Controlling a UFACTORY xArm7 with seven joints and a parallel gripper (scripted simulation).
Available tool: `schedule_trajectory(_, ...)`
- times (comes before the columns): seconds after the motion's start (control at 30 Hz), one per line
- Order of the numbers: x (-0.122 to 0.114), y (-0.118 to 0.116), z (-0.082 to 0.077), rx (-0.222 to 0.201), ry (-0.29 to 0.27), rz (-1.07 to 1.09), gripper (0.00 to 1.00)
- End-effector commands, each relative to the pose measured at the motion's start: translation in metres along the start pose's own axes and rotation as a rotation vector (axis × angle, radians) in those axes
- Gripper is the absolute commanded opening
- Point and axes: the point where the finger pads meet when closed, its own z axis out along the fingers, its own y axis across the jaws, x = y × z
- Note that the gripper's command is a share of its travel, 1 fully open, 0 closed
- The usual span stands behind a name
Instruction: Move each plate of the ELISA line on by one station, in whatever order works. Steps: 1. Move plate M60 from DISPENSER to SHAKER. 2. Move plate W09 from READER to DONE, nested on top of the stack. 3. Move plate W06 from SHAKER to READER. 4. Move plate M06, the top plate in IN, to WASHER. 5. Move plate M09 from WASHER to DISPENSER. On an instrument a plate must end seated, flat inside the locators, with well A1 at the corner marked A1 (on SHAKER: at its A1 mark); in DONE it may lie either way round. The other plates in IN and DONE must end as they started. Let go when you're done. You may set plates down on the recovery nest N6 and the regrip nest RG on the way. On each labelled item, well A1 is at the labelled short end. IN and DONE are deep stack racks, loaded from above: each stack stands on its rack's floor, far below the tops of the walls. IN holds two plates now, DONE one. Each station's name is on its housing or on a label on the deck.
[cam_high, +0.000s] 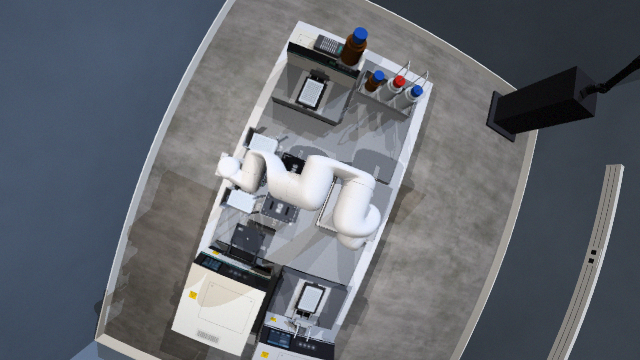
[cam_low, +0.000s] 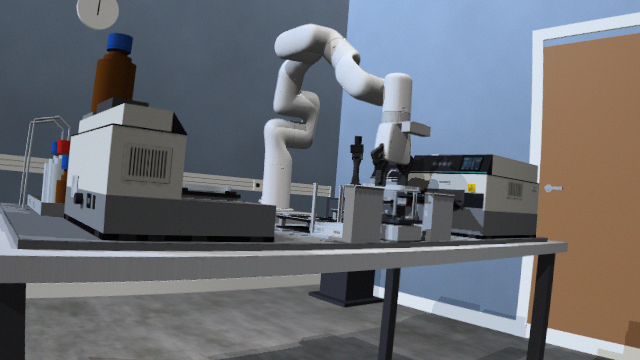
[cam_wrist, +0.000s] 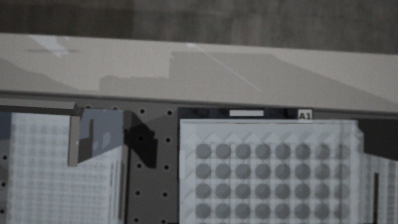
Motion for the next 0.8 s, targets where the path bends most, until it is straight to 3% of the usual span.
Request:
schedule_trajectory(0.0,0.001,0.000,-0.008,0.000,0.005,0.000,0.00)
schedule_trajectory(0.77,0.001,0.000,-0.036,0.000,0.005,0.000,0.00)
